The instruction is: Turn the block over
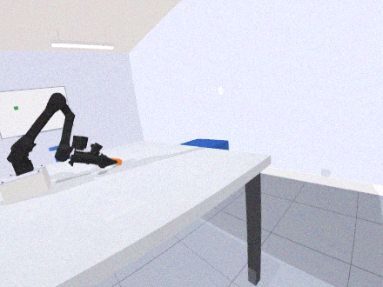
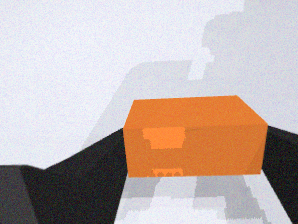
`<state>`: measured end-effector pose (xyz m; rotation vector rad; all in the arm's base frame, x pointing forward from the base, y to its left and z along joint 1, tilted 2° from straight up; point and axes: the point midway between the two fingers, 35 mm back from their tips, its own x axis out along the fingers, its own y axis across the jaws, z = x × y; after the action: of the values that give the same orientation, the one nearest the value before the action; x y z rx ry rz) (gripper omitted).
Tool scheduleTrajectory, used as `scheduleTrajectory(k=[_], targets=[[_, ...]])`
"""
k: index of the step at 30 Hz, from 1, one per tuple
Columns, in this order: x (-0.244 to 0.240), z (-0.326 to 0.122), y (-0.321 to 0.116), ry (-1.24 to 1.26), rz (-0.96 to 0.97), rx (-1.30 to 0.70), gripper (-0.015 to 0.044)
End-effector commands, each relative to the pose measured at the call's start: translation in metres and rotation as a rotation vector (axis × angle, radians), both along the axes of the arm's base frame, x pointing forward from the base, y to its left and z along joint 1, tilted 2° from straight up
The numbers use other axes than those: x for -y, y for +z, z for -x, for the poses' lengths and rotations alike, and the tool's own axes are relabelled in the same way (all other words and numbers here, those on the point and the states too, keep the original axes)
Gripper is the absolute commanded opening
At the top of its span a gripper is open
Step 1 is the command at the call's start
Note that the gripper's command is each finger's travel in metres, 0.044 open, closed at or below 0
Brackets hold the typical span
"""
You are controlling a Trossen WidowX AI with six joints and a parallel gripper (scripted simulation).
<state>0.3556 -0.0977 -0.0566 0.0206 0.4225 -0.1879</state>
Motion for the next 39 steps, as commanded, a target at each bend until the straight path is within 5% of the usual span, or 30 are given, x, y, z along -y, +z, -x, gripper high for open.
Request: scheduleTrajectory(k=[1,12,39], targets=[[-0.0006,0.0000,0.0004,0.002,-0.005,0.004,0.0157],[-0.0006,0.0000,0.0004,0.002,-0.005,0.004,0.0440],[-0.0006,0.0000,0.0004,0.002,-0.005,0.004,0.0440]])
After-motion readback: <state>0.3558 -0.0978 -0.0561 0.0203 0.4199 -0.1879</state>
